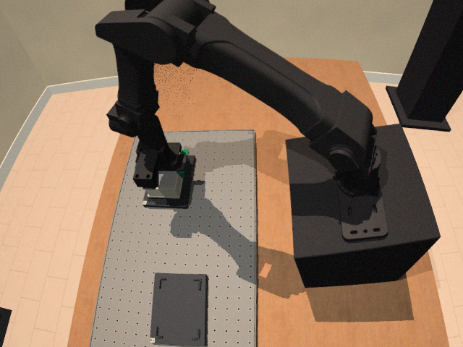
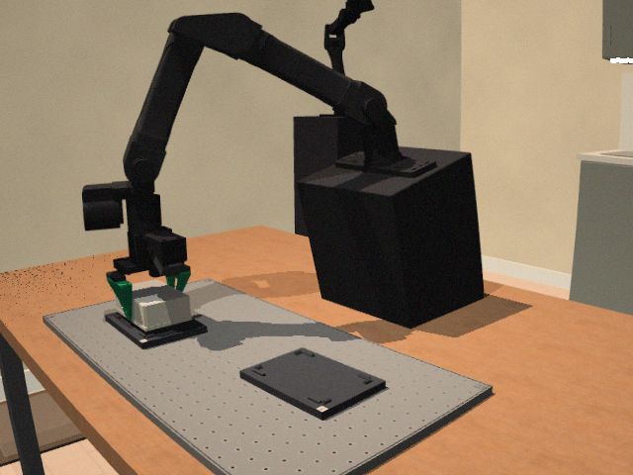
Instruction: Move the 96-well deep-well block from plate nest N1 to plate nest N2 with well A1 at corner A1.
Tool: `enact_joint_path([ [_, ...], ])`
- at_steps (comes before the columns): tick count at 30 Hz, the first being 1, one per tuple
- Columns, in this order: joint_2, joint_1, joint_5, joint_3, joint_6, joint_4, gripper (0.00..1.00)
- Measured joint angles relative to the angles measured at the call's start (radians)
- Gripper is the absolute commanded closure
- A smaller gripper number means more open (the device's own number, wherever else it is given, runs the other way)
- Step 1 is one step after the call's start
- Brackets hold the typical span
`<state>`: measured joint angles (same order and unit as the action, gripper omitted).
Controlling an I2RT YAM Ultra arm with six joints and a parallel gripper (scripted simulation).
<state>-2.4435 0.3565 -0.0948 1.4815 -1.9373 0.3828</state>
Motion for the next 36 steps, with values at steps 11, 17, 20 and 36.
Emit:
enact_joint_path([
  [11, 0.0, 0.0, 0.0, -0.001, 0.0, -0.005, 1.0],
  [17, 0.0, 0.0, 0.0, -0.003, 0.0, -0.008, 1.0],
  [20, 0.0, 0.0, 0.0, -0.003, 0.0, -0.011, 1.0],
  [36, -0.006, 0.0, 0.0, -0.005, 0.001, -0.017, 1.0],
])
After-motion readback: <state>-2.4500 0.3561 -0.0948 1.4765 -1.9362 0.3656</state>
